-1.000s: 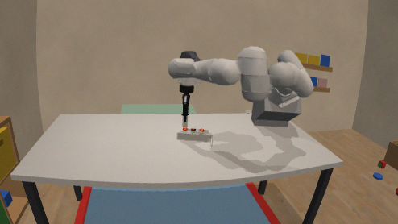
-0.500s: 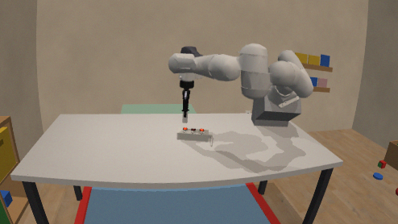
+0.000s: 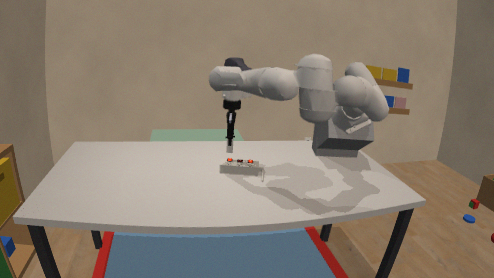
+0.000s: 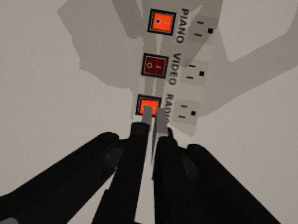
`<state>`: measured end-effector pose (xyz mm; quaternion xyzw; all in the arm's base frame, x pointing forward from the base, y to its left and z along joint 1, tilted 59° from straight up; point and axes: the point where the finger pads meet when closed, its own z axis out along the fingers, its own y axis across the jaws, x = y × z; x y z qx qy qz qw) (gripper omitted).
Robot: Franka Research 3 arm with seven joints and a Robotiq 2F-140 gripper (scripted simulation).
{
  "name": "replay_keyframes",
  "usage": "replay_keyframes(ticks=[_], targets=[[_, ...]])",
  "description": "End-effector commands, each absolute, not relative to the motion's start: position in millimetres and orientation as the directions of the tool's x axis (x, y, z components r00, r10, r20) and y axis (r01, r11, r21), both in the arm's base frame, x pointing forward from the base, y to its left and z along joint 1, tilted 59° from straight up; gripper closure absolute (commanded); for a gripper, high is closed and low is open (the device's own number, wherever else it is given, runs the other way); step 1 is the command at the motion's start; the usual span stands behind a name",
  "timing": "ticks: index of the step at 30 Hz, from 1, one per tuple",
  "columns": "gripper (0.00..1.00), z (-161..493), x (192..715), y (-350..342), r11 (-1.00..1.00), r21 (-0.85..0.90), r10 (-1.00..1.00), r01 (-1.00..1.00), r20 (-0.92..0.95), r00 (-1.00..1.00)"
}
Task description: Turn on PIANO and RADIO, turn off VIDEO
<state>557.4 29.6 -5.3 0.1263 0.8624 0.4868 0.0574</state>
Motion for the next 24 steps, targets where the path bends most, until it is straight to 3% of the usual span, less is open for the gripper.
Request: replay_keyframes(ticks=[1,24], targets=[[0.00,-4,556,29,0.490,0.856,0.276,0.168,0.031,-0.961],[0.00,36,539,-34,0.490,0.856,0.276,0.168,0.031,-0.961]])
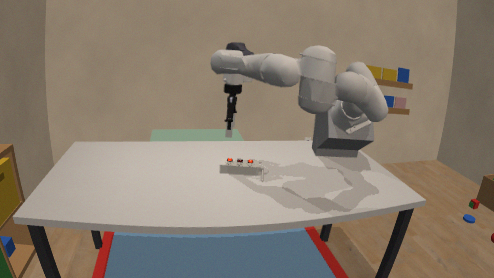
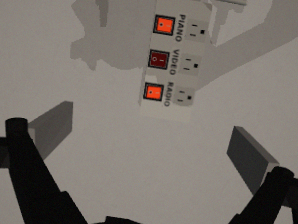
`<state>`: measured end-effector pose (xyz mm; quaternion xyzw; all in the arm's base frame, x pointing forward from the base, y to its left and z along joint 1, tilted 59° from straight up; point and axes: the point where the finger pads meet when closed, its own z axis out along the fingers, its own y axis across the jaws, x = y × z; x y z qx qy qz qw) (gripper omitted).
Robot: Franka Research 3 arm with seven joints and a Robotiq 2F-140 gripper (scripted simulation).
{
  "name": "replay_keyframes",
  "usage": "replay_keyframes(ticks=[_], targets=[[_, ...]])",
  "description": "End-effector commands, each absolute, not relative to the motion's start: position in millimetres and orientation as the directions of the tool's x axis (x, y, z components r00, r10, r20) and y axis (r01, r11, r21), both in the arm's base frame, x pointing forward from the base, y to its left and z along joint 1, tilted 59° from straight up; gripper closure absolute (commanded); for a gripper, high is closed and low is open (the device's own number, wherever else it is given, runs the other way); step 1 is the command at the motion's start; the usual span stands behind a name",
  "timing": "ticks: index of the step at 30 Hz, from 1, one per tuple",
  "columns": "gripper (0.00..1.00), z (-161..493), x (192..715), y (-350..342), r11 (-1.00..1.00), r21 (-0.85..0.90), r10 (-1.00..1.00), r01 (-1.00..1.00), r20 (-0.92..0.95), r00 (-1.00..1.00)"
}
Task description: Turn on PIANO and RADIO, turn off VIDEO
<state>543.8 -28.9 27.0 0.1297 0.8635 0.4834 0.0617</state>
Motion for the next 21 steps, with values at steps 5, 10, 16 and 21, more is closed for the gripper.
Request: replay_keyframes(ticks=[5,10,16,21], targets=[[0.00,39.3,537.8,-39.8,0.490,0.856,0.276,0.168,0.031,-0.961],[0.00,39.4,537.7,-40.0,0.490,0.856,0.276,0.168,0.031,-0.961],[0.00,39.4,537.7,-40.0,0.490,0.856,0.276,0.168,0.031,-0.961],[0.00,39.4,537.7,-40.0,0.490,0.856,0.276,0.168,0.031,-0.961]])
